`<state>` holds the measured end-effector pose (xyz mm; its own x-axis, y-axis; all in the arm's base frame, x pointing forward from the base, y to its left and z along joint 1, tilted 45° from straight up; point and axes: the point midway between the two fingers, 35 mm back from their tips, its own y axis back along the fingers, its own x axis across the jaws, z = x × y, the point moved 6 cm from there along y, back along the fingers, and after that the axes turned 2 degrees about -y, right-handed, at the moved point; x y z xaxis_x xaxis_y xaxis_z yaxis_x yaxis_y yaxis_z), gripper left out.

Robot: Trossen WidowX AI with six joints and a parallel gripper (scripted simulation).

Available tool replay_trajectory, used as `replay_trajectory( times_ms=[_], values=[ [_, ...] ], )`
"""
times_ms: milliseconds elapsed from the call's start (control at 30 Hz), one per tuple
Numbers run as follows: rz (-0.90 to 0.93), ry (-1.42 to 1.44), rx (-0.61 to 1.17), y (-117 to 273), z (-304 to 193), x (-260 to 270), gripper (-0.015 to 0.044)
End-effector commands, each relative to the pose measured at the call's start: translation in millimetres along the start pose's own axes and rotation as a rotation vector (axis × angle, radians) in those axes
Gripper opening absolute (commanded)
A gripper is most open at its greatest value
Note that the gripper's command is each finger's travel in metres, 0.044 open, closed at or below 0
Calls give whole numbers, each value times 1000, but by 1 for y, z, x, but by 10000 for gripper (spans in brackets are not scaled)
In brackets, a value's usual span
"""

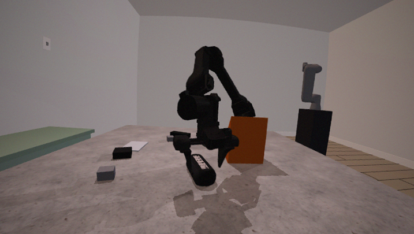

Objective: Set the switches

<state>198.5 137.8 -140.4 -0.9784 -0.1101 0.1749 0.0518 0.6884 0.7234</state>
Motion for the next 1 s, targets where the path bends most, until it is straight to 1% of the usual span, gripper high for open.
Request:
replay_trajectory(
  times_ms=[0,433,567,633,967],
  values=[
    [0,3,5,-9,-1,1,440],
    [2,3,7,-27,-2,2,440],
    [2,3,7,-27,-2,2,335],
    [2,3,7,-27,-2,2,327],
    [2,3,7,-27,-2,2,327]
  ],
)
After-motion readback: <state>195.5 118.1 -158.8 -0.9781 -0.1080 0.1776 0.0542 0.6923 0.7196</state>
